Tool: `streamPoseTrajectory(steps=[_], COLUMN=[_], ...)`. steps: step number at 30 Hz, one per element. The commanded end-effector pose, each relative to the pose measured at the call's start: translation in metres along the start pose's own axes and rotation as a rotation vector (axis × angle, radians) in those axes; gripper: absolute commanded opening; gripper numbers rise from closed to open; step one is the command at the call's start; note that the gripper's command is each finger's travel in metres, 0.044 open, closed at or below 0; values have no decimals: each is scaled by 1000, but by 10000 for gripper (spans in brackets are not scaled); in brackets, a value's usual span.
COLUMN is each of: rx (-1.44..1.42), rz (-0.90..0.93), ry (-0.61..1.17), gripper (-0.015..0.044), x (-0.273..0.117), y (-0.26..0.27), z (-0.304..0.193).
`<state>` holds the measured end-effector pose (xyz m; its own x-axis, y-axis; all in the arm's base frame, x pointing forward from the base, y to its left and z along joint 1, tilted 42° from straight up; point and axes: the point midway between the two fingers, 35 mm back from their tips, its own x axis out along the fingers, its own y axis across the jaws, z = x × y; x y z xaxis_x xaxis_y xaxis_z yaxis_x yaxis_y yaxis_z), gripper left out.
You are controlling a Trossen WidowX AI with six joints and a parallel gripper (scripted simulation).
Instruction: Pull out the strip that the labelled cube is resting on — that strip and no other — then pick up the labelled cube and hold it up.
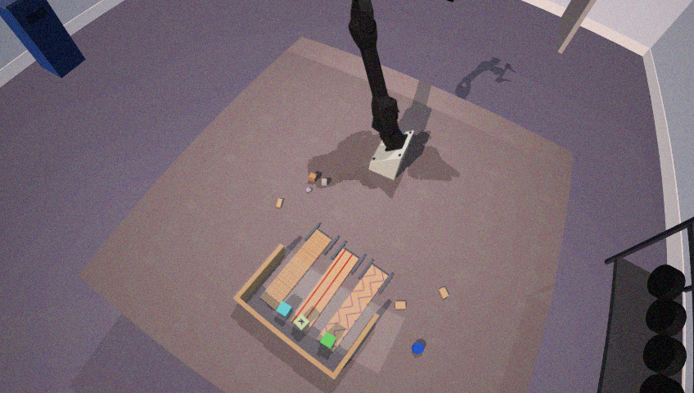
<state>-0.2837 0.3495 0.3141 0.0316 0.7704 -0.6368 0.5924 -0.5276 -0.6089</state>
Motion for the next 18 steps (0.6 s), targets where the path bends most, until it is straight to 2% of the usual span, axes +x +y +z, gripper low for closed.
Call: streamPoseTrajectory(steps=[1,11,18], rx=[9,499,778], rz=[2,110,171], ry=[5,293,504], gripper=[400,400,400], x=[2,90,121], y=[1,70,156], z=[-2,-132,-214])
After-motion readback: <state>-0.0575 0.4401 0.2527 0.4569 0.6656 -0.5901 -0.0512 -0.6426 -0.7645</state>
